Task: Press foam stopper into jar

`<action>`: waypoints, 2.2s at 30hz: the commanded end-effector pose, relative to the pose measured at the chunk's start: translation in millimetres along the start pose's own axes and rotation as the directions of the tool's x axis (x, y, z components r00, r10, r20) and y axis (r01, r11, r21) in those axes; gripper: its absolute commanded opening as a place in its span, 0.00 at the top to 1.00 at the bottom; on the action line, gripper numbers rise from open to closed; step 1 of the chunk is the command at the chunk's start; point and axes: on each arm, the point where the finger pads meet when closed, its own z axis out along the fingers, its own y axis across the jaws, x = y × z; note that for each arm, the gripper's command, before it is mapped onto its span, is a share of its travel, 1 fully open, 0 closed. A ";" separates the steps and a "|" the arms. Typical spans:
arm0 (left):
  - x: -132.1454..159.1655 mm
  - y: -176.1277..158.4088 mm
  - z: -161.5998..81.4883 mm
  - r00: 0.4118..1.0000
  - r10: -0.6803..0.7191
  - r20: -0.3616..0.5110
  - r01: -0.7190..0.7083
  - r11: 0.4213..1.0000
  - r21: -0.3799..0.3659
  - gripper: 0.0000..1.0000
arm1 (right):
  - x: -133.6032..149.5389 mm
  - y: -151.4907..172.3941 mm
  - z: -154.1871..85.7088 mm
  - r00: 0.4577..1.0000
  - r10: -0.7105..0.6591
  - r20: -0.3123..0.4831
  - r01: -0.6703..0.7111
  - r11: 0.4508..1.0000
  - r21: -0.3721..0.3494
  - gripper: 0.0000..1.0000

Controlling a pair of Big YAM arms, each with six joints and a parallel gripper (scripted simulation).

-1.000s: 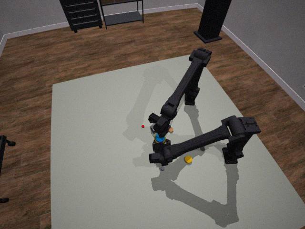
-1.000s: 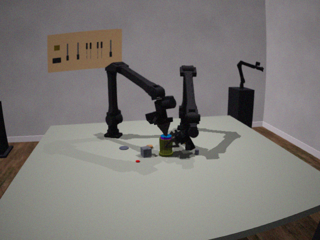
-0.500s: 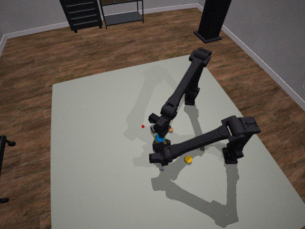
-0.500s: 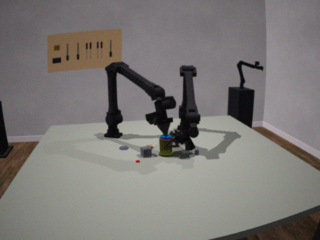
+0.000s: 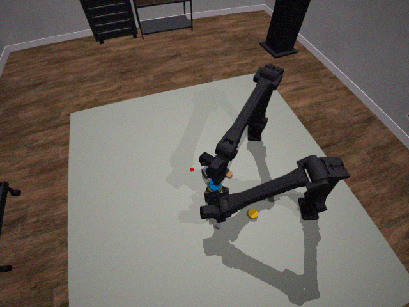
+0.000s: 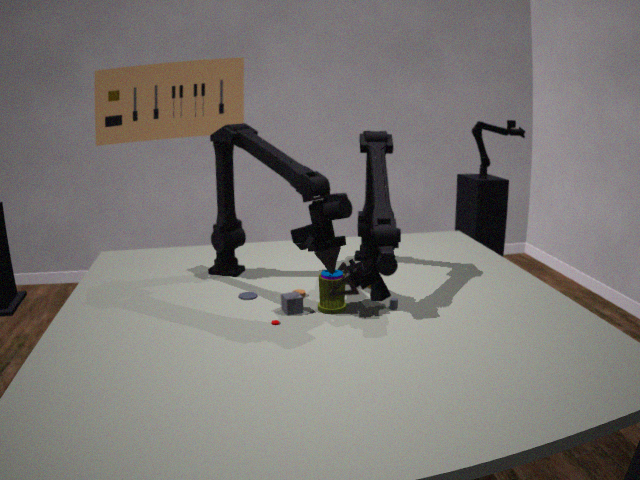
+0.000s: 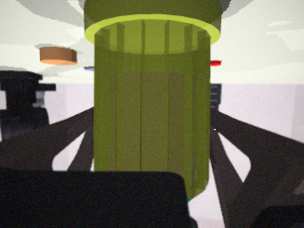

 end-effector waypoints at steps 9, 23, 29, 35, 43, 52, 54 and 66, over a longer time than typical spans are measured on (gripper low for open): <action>19.6 -1.9 -8.1 0.999 0.037 -0.007 -0.037 0.999 0.009 0.36 | -7.0 -13.9 39.5 1.000 0.025 0.004 -0.025 0.998 0.065 1.00; 19.6 -1.9 -8.1 0.999 0.037 -0.007 -0.037 0.999 0.009 0.36 | -7.0 -16.8 46.4 1.000 0.025 0.004 -0.025 0.997 0.071 1.00; 19.6 -1.9 -8.1 0.999 0.037 -0.007 -0.037 0.999 0.009 0.36 | -7.0 -17.7 48.6 1.000 0.025 0.004 -0.025 0.997 0.071 1.00; 19.6 -1.9 -8.1 0.999 0.037 -0.007 -0.037 0.999 0.009 0.36 | -3.2 -17.2 49.4 1.000 0.011 0.001 -0.011 0.998 0.069 1.00; 19.6 -1.9 -8.1 0.999 0.037 -0.007 -0.037 0.999 0.009 0.36 | -7.0 -19.5 52.7 1.000 0.025 0.004 -0.025 0.997 0.071 1.00; 19.6 -1.9 -8.1 0.999 0.037 -0.007 -0.037 0.999 0.009 0.36 | -3.2 -19.3 54.3 1.000 0.011 0.001 -0.011 0.998 0.069 1.00; 19.6 -1.9 -8.1 0.999 0.037 -0.007 -0.037 0.999 0.009 0.36 | -7.0 -21.2 56.0 1.000 0.025 0.004 -0.025 0.997 0.072 1.00; 19.6 -1.9 -8.1 0.999 0.037 -0.007 -0.037 0.999 0.009 0.36 | -6.5 -0.2 29.3 1.000 0.025 0.002 -0.025 0.999 0.031 1.00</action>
